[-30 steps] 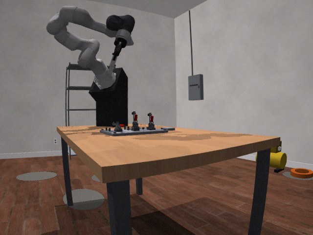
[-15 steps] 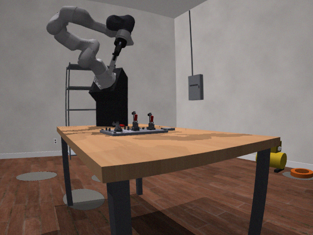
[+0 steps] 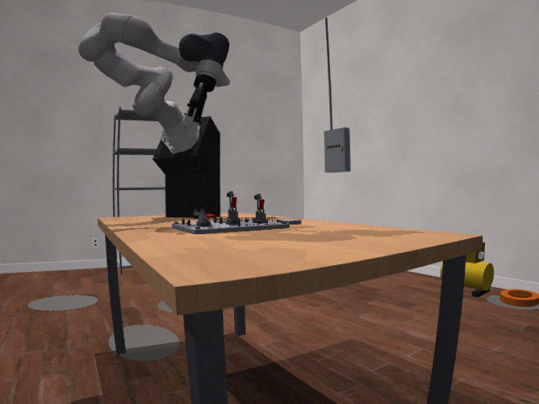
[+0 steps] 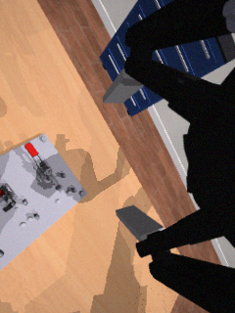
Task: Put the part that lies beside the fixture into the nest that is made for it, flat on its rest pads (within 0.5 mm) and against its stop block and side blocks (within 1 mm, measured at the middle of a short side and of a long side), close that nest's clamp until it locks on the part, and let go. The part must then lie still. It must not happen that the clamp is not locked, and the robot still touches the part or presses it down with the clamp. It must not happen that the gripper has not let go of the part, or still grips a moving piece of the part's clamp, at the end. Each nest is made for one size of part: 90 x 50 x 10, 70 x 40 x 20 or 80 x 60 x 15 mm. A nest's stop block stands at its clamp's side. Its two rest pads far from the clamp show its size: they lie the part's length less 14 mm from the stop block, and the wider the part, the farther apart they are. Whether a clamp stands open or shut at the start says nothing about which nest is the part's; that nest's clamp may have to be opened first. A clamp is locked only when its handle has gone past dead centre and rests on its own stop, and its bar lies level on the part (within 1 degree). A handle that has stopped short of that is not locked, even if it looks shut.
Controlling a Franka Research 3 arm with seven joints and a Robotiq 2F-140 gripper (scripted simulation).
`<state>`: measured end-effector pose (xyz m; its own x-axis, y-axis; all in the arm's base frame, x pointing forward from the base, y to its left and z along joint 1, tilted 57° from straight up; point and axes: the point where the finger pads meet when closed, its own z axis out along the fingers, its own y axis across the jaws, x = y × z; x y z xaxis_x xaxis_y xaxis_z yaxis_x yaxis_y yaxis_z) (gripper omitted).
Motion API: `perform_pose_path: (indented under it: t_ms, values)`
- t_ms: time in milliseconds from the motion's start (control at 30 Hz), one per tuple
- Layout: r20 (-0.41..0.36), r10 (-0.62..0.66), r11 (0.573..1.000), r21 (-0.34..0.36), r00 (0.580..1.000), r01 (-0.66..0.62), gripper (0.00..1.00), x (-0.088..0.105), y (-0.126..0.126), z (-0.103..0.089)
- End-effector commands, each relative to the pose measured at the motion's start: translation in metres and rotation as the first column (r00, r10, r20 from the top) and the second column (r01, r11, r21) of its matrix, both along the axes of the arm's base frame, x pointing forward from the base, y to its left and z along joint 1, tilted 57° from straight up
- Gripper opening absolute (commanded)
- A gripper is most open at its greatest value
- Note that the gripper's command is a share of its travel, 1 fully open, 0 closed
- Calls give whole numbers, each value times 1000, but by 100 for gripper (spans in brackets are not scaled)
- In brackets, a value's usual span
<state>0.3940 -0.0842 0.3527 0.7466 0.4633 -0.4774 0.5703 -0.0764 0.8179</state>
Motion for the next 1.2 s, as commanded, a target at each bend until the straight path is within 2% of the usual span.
perform_pose_path:
  t_ms: [0, 500, 667, 800, 900, 933, 1167]
  values:
    - [138, -18, 998, 67, 990, 9, 100, 10, 2, -6]
    - [321, -113, 975, 219, 940, 42, 100, 22, -21, -31]
    - [350, -133, 968, 247, 927, 46, 100, 24, -25, -35]
    - [405, -179, 951, 306, 897, 52, 100, 26, -32, -45]
    - [413, -187, 947, 316, 891, 52, 100, 27, -33, -47]
    - [436, -210, 938, 343, 875, 54, 100, 28, -36, -51]
    - [481, -263, 913, 404, 836, 55, 100, 29, -43, -61]
